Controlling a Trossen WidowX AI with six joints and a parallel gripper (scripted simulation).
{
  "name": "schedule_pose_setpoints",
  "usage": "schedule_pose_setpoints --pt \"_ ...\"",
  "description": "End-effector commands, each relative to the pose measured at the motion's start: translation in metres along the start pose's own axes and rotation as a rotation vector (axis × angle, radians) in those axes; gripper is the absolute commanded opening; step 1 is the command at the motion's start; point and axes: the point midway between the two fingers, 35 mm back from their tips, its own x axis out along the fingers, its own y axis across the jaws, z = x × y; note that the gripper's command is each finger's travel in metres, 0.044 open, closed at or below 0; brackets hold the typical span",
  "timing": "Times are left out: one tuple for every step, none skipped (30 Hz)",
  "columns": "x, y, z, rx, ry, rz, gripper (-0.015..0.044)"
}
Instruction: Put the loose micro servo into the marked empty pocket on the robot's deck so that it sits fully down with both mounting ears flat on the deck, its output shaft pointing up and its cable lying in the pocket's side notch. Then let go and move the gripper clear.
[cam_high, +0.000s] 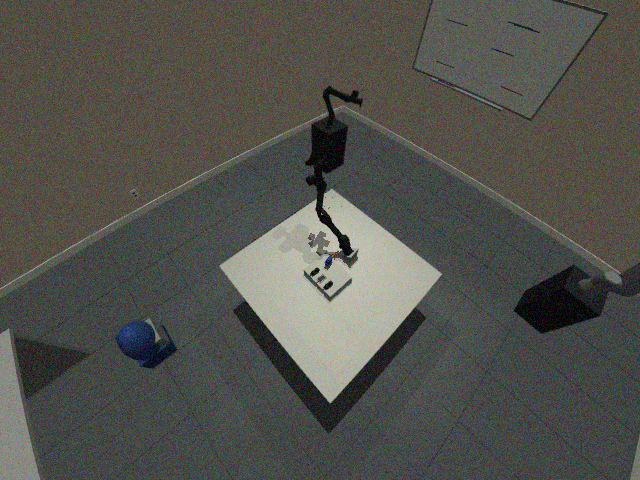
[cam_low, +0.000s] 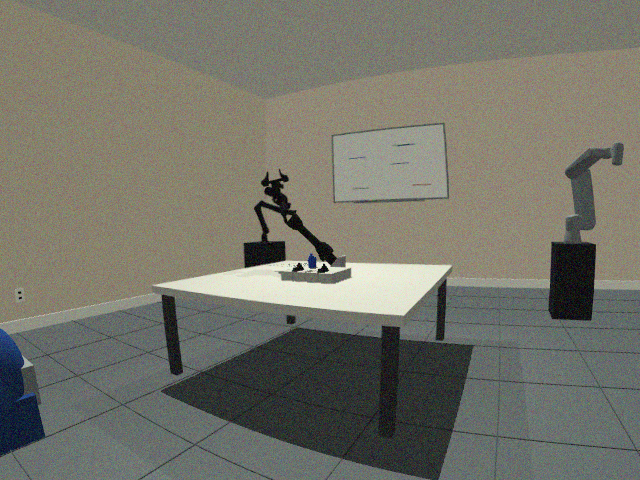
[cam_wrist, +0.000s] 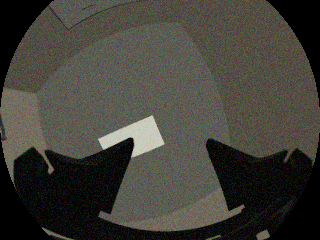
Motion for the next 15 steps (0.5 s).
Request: schedule_pose_setpoints --pt "0.000 0.000 0.001 0.004 -0.004 0.001 0.0426" --pt "-0.001 0.000 0.002 0.011 -0.009 0.002 0.0440" --pt "-0.001 0.000 0.005 0.022 -0.018 0.003 0.0440" --pt "-0.003 -0.001 0.008 0.037 -0.031 0.006 0.0440" --pt "-0.004 -0.001 0.013 0.056 -0.048 0.009 0.0440" --pt "-0.006 -0.002 0.018 0.080 -0.068 0.013 0.0440" --pt "-0.008 -0.002 0.024 0.105 -0.090 0.018 0.0440" --pt "-0.010 -0.003 0.029 0.131 -0.112 0.022 0.0440" --pt "-0.013 -0.004 0.035 0.157 -0.135 0.027 0.0440" --pt "-0.015 -0.005 0.040 0.179 -0.154 0.032 0.0440" --pt "-0.017 -0.007 0.045 0.203 -0.174 0.036 0.0440" --pt "-0.020 -0.008 0.051 0.228 -0.196 0.041 0.0440" --pt "-0.023 -0.010 0.056 0.253 -0.219 0.047 0.0440" --pt "-0.026 -0.011 0.062 0.279 -0.241 0.052 0.0440" --pt "-0.029 -0.013 0.067 0.304 -0.263 0.057 0.0440"
